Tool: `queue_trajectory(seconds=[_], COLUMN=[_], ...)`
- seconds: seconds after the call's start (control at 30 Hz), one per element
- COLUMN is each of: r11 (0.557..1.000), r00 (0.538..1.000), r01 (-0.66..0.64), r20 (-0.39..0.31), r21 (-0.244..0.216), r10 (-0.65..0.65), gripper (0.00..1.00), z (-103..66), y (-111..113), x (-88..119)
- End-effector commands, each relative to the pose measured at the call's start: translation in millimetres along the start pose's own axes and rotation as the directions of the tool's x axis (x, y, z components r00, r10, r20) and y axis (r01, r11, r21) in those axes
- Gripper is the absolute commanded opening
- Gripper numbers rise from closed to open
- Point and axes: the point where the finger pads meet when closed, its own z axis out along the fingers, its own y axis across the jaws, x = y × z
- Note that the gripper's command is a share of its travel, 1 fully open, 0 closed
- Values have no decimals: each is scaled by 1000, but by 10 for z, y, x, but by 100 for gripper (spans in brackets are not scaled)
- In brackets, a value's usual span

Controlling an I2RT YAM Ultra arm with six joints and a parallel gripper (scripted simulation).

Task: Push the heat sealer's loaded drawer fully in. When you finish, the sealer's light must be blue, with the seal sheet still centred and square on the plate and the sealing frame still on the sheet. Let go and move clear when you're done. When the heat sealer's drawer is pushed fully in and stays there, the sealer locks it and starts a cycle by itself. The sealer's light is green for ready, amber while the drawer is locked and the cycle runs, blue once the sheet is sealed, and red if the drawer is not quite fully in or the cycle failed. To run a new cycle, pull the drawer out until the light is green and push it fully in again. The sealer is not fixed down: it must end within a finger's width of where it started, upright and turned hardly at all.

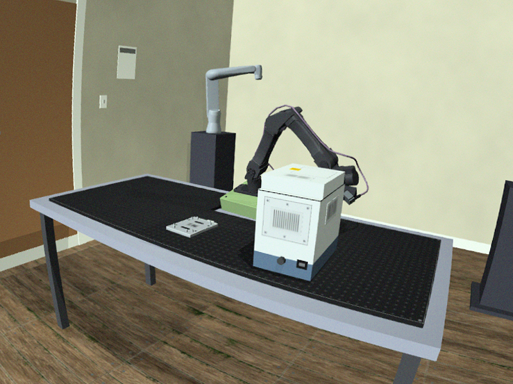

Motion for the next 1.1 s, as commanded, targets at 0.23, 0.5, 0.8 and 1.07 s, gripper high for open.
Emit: queue_trajectory(seconds=[0.23,0.5,0.8,1.07], r11=[999,999,999,999], r00=[999,999,999,999], r01=[-43,-43,-43,-47], r20=[-2,-2,-2,12], r21=[26,26,26,27], r10=[43,43,43,46], gripper=[0,0,0,30], z=[43,43,43,-16], y=[-106,-106,-106,-131], x=[-68,-68,-68,-93])
